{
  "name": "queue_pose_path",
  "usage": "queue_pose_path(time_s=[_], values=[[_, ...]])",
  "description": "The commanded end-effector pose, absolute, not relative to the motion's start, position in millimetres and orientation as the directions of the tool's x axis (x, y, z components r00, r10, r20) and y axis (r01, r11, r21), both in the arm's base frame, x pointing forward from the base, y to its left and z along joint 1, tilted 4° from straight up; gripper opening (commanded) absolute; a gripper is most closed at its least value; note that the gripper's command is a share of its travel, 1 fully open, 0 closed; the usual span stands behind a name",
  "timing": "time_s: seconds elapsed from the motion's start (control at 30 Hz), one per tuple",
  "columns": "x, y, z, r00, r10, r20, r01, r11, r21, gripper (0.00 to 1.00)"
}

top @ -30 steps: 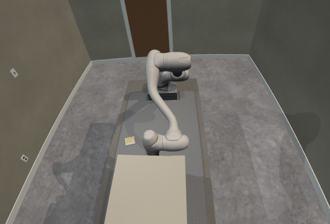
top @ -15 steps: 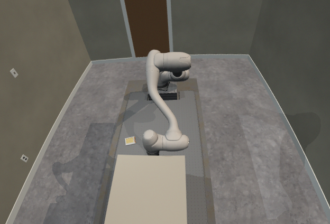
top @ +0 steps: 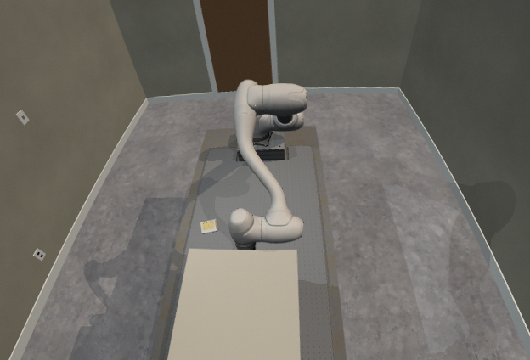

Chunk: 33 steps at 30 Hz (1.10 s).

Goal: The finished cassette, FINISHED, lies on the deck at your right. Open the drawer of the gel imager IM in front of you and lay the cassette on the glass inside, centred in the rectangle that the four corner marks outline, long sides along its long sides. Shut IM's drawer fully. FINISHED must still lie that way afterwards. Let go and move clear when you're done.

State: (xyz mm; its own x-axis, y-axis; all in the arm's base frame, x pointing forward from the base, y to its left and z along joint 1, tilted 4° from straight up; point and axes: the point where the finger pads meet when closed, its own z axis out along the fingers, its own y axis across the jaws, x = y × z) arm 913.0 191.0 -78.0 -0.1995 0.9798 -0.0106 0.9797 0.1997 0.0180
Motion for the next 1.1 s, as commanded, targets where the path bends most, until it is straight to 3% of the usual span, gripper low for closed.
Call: queue_pose_path(time_s=[0.0, 1.07], values=[[912, 191, -78, -0.2, 0.98, -0.01, 0.98, 0.2, 0.017, 0.1], [901, 189, -77, -0.199, 0.98, -0.01, 0.98, 0.199, 0.004, 0.1]])
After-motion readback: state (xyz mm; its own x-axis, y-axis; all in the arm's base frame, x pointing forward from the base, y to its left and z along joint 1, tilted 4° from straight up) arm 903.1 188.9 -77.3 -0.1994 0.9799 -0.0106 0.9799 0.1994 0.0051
